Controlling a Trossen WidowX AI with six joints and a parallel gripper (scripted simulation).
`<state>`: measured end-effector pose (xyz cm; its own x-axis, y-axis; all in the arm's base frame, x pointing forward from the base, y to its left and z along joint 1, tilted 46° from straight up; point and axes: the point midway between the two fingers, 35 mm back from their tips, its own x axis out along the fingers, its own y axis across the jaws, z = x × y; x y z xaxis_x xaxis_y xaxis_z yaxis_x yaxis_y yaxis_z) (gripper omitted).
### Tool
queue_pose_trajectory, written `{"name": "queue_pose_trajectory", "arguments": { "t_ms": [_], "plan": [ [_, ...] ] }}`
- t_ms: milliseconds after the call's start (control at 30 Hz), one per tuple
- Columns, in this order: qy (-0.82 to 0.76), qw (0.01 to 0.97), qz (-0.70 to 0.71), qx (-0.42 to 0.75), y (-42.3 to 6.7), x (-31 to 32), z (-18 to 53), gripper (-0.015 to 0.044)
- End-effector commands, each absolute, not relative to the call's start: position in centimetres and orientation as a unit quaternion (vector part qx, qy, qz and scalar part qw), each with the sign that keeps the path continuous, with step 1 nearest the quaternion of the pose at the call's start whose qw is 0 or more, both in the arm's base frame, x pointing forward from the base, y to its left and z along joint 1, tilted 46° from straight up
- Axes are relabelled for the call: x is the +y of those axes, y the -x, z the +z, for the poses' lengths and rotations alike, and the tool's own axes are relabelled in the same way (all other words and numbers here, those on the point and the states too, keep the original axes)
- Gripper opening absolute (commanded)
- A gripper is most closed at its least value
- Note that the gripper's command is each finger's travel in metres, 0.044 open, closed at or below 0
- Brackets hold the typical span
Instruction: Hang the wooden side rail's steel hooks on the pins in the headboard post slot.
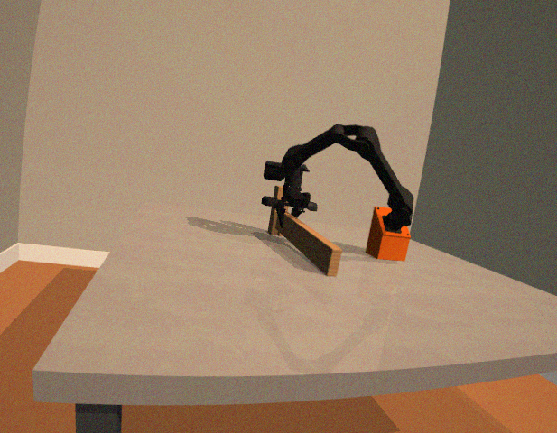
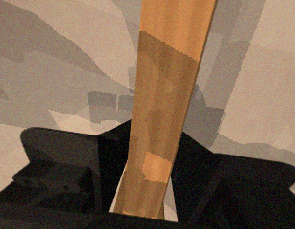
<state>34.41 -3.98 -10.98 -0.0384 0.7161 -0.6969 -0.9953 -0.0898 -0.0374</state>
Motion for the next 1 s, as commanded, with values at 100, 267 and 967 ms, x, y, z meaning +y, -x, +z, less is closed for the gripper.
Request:
{"name": "queue_pose_trajectory", "arguments": {
  "t_ms": [100,267,967],
  "plan": [
    [0.295,0.631,0.676,0.242,-34.55,-4.60,-10.95,0.0000],
    [0.295,0.631,0.676,0.242,-34.50,-4.61,-11.02,0.0000],
    [0.295,0.631,0.676,0.242,-34.52,-4.51,-11.27,0.0000]
  ]
}}
